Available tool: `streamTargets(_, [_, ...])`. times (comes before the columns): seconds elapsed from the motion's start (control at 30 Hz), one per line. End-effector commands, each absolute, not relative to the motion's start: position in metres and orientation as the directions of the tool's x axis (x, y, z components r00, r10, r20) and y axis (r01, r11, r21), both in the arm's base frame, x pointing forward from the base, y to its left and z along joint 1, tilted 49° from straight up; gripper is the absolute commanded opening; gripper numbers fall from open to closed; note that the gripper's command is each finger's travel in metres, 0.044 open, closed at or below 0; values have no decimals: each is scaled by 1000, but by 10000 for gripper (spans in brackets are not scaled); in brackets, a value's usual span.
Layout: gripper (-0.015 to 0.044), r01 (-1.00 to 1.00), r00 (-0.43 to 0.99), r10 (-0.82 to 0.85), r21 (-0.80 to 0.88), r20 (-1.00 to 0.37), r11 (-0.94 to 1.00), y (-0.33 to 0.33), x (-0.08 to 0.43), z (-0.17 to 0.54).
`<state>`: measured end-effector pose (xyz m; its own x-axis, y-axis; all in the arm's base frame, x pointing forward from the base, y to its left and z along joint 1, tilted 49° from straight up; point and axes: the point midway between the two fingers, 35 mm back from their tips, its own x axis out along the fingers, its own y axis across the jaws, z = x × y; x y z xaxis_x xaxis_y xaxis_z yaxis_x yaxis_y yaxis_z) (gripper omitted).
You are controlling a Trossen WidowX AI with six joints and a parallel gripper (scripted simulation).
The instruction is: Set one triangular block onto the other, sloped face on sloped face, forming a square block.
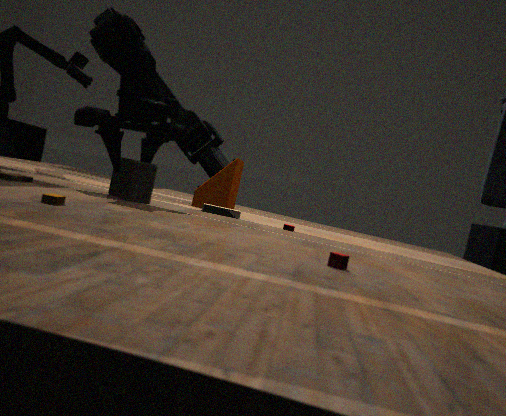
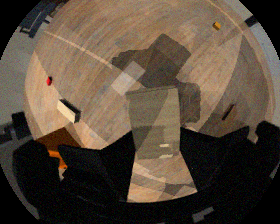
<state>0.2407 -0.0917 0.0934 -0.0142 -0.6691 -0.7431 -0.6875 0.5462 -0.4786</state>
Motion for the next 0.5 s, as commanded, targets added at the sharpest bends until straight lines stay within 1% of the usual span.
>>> streamTargets(0.0, [0,-692,-15,-672,-477,-740,541,-92,240,93])
streamTargets(0.47, [0,-695,-16,-673,-475,-740,539,-92,240,92])
